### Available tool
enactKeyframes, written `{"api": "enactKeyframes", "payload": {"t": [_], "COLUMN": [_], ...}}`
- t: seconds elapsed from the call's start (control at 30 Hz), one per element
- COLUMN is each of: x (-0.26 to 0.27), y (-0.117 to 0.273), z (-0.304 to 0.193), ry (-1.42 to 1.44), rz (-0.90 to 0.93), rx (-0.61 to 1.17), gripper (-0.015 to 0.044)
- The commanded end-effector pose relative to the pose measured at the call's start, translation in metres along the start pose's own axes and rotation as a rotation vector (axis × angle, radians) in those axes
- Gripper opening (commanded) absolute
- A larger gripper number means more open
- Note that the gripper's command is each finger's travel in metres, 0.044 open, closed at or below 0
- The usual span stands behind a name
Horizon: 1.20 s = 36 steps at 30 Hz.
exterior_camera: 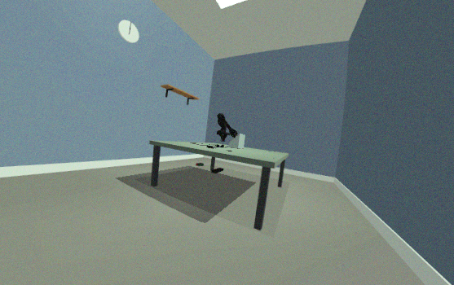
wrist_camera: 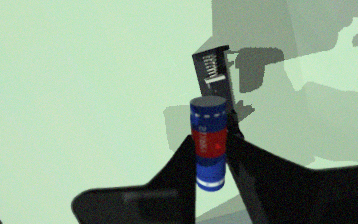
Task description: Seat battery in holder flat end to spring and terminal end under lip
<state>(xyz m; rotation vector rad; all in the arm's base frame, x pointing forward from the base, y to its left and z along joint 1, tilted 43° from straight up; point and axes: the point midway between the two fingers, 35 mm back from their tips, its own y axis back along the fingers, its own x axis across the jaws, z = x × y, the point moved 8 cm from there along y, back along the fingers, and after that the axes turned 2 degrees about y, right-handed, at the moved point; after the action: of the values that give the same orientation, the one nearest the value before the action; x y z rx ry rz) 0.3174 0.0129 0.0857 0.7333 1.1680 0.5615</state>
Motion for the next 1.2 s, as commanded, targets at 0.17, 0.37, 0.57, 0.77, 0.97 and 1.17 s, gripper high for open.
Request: {"api": "enactKeyframes", "payload": {"t": [0.17,0.37,0.57,0.77,0.97,1.17], "x": [-0.021,-0.021,-0.02,-0.021,-0.02,-0.02], "y": [0.002,-0.006,-0.023,-0.04,-0.042,-0.045], "z": [0.011,0.013,0.018,0.023,0.024,0.029], "ry": [0.188,0.189,0.181,0.168,0.166,0.165], "rz": [-0.001,-0.001,-0.009,-0.018,-0.02,-0.022], "rx": [-0.002,0.044,0.148,0.248,0.267,0.302], "gripper": [0.0072,0.0072,0.0072,0.0072,0.0072,0.0072]}}
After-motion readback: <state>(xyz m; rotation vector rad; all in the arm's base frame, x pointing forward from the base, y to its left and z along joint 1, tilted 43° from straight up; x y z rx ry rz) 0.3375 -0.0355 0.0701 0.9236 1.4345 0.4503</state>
